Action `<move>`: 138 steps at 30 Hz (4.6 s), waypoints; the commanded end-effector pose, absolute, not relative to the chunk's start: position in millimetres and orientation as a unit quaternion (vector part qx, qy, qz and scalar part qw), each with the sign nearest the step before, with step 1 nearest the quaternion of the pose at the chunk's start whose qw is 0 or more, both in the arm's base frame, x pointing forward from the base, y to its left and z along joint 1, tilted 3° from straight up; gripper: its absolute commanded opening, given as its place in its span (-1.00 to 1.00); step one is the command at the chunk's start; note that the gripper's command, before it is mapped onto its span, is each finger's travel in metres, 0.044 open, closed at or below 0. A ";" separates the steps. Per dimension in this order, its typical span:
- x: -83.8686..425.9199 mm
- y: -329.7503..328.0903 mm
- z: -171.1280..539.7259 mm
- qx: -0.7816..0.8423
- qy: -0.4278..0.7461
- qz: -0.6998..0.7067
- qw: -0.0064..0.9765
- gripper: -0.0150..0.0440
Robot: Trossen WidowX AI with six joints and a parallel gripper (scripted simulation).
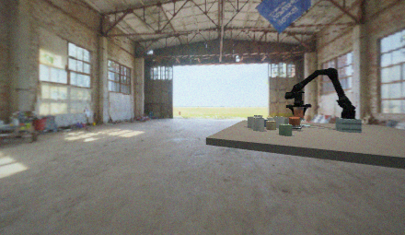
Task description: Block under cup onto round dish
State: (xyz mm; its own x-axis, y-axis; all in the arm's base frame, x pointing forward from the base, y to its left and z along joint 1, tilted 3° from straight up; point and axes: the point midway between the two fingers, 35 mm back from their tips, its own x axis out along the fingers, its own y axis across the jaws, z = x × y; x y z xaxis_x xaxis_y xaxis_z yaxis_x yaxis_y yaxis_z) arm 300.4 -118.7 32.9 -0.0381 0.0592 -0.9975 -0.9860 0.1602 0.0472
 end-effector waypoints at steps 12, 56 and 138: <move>304.2 -125.6 57.8 -0.445 0.536 0.471 0.542 -0.49; 298.0 -123.7 101.6 -0.439 0.538 0.474 0.542 -0.49; 149.1 -271.1 9.0 -0.446 0.541 0.470 0.536 -0.49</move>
State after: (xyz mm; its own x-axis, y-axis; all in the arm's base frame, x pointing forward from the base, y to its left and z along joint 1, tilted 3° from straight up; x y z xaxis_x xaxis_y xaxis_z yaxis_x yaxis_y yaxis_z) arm 159.4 -267.7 15.3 -0.0248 0.0195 -0.9995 -0.9848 0.1716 0.0278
